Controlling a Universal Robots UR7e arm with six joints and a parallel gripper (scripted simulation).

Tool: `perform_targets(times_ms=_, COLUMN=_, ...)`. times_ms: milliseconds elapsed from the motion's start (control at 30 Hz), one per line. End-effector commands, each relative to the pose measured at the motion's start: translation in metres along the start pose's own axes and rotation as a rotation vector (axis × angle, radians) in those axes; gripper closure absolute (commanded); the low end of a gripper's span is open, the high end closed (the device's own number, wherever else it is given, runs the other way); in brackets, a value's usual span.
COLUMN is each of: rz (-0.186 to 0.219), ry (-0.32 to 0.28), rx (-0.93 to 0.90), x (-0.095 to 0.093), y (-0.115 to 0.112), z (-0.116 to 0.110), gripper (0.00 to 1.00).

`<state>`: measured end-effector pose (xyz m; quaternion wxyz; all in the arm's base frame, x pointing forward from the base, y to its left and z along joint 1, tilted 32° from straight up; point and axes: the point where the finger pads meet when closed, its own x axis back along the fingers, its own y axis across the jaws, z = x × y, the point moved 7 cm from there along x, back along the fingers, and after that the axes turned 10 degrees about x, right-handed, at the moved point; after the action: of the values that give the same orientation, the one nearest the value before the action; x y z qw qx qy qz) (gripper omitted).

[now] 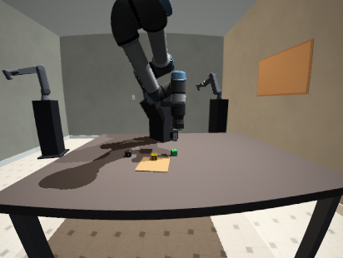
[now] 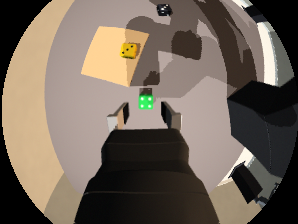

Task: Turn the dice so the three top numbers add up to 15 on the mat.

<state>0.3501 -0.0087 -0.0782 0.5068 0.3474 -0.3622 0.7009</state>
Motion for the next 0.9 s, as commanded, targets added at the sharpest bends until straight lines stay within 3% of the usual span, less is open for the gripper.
perform_targets(times_ms=0, rz=-0.002, ry=0.004, rx=-0.035, x=0.0003, y=0.0005, z=-0.0032, gripper=0.0)
perform_targets(times_ms=233, rz=-0.002, ry=0.004, rx=-0.044, x=0.0003, y=0.0008, z=-0.0041, gripper=0.0)
perform_targets(times_ms=267, rz=-0.002, ry=0.004, rx=-0.044, x=0.0003, y=0.0008, z=-0.0041, gripper=0.13)
perform_targets(times_ms=867, rz=-0.002, ry=0.004, rx=-0.044, x=0.0003, y=0.0008, z=-0.0041, gripper=0.13)
